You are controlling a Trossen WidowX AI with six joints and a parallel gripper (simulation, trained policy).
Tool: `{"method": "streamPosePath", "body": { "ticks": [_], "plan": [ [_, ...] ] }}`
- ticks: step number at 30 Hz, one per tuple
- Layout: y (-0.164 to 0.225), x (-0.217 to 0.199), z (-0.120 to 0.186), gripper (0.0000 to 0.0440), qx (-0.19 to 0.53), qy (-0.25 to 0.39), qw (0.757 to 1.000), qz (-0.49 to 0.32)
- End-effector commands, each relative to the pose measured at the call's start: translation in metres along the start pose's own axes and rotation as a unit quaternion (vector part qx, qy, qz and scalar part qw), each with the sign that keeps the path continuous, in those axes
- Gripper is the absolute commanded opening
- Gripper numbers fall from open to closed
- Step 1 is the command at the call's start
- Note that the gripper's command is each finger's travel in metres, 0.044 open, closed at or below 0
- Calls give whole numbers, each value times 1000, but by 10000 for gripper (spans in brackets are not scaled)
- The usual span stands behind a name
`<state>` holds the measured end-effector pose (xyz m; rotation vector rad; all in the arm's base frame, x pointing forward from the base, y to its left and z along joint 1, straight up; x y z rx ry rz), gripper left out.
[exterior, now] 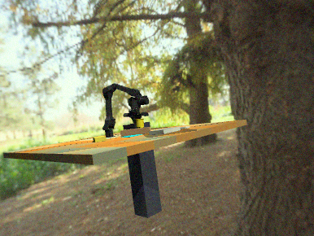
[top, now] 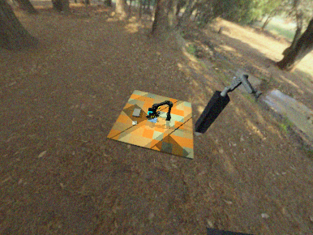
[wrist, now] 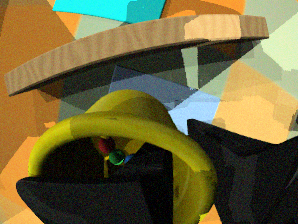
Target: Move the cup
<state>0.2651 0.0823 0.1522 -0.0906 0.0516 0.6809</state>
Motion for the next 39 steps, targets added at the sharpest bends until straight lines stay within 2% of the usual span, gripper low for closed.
{"method": "streamPosePath", "body": {
  "ticks": [1,6,20,29,39],
  "plan": [
    [-7,-1,15,16,-2,-20,1000,-22],
    [-17,-2,27,23,-7,-35,998,-44],
    [-59,-6,46,8,-30,-79,991,-104],
    [-91,-9,42,3,-49,-96,984,-142],
    [-119,-14,24,0,-61,-102,978,-173]
  ]
}}
Point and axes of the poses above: the point midway between the two fingers, 35 mm back from their tips, its own z axis back along the fingers, its own x axis across the jaws, y = z × x, the point moved 5 cm from there along z, back along the fingers, and after that the axes turned 12 degrees about z, right-handed, at the moved point
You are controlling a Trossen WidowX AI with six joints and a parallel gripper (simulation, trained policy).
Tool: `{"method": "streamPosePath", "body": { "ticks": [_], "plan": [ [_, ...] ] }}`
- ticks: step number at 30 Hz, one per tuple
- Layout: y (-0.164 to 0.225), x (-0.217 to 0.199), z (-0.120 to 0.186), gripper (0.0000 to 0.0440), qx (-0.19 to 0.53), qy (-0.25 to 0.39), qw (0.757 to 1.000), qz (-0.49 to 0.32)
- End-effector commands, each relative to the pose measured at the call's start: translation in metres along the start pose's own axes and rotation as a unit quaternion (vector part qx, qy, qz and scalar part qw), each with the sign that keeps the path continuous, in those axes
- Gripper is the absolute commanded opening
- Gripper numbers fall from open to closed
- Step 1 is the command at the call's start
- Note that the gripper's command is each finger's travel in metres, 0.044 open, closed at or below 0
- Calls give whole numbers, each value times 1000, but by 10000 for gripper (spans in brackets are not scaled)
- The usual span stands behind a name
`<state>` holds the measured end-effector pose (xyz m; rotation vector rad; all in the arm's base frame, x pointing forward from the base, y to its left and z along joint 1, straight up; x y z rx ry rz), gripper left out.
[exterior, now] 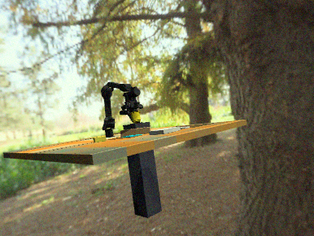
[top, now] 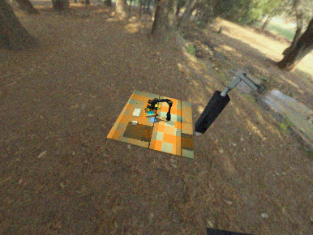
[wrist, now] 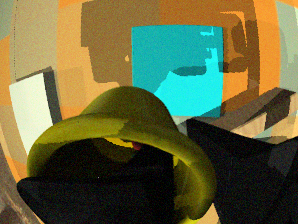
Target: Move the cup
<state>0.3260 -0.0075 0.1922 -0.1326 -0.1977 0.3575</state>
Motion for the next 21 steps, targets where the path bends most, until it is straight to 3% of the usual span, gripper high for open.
{"method": "streamPosePath", "body": {
  "ticks": [1,15,21],
  "plan": [
    [-10,-1,-11,0,-7,0,1000,-9],
    [-20,-14,-48,3,-10,8,999,-30],
    [-18,-23,-62,24,-7,19,999,-37]
  ]
}}
Point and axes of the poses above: the point midway between the two fingers, 35 mm back from their tips, its own z axis back along the fingers, its own x axis across the jaws, y = z × x, the point moved 5 cm from there along z, back along the fingers, and after that the axes turned 12 degrees about z, right-handed, at the moved point
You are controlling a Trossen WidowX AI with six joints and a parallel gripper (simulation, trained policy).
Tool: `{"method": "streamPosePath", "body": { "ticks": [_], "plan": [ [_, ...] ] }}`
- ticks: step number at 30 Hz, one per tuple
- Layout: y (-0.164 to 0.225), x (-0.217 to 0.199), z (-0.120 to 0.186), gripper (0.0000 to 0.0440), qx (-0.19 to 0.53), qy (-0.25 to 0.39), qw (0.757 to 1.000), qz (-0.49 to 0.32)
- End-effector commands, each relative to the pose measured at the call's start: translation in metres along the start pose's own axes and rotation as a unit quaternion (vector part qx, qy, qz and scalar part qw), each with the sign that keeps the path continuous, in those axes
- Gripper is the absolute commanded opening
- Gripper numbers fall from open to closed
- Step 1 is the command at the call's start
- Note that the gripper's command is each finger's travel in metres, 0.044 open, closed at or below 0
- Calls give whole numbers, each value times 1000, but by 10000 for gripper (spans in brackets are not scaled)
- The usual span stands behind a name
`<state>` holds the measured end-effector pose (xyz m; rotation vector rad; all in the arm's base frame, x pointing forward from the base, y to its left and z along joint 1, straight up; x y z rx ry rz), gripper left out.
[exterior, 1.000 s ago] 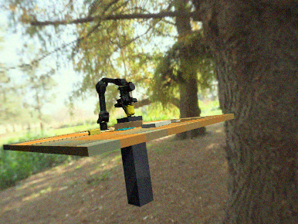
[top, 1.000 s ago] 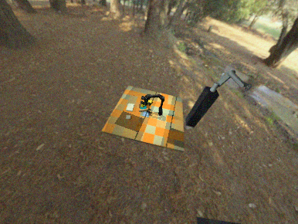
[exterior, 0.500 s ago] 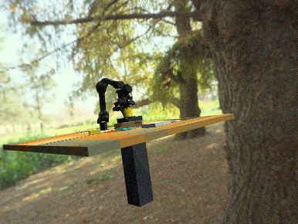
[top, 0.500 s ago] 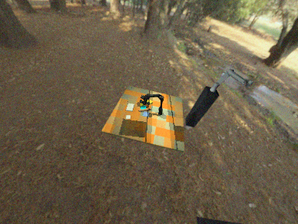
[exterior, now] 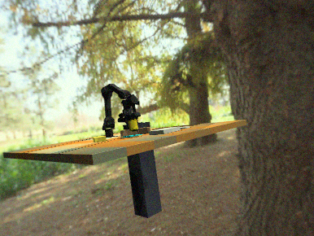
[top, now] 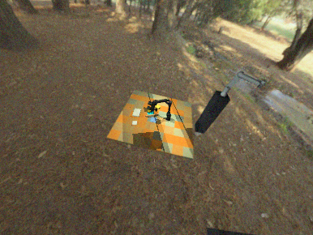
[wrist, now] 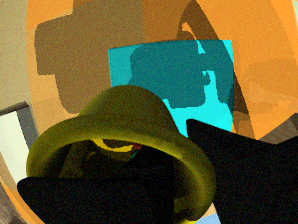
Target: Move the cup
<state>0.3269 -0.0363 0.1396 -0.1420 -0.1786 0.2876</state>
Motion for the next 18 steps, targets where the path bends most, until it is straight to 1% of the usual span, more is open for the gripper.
{"method": "streamPosePath", "body": {
  "ticks": [1,5,8,10,13,14,18],
  "plan": [
    [0,-7,-10,29,-1,9,1000,-4],
    [0,-12,-17,52,0,16,1000,-7],
    [0,-15,-21,79,0,18,1000,-9],
    [-1,-16,-22,108,-1,15,1000,-12],
    [-5,-12,-17,166,-4,-4,1000,-19],
    [-6,-11,-15,171,-4,-10,1000,-21],
    [-10,-10,-7,166,-6,-28,999,-24]
  ]
}}
Point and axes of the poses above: the point midway between the two fingers, 35 mm back from their tips, its own z axis back along the fingers, its own x axis across the jaws, y = z × x, the point moved 5 cm from there along z, back along the fingers, and after that the axes turned 12 degrees about z, right-handed, at the moved point
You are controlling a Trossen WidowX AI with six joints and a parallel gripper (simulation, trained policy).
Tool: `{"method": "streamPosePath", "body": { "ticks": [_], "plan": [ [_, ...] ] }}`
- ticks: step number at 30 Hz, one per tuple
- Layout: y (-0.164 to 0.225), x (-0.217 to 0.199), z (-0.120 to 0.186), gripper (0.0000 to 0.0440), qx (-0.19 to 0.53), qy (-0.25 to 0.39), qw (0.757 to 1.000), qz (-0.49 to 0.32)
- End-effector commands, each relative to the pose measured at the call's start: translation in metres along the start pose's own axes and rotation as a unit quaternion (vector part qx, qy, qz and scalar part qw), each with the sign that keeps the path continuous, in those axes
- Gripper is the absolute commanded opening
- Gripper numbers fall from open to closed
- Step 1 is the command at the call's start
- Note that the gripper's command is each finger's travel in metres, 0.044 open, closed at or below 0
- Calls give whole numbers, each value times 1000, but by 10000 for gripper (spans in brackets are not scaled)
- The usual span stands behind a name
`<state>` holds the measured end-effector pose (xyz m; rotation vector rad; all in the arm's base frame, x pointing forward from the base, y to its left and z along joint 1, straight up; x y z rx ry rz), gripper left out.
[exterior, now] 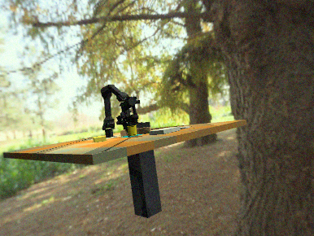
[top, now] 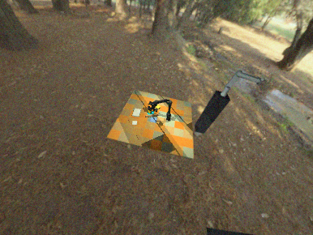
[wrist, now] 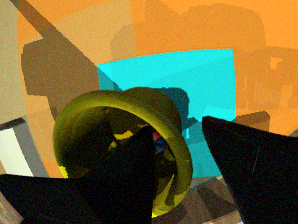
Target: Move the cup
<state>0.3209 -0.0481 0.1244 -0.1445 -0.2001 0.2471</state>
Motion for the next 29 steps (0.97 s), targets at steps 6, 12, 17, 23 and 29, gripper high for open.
{"method": "streamPosePath", "body": {
  "ticks": [6,12,17,23,29],
  "plan": [
    [-3,-3,19,186,6,-32,999,-6],
    [-5,-8,33,215,10,-46,999,-10],
    [-7,-12,48,242,11,-60,998,-15],
    [-13,-13,70,284,4,-82,996,-21],
    [-20,-15,90,401,-2,-96,995,-30]
  ]
}}
Point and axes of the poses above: the point midway between the two fingers, 35 mm back from their tips, its own z axis back along the fingers, its own x axis across the jaws, y = z × x, the point moved 5 cm from there along z, back along the fingers, and after that the axes turned 12 degrees about z, right-handed, at the moved point
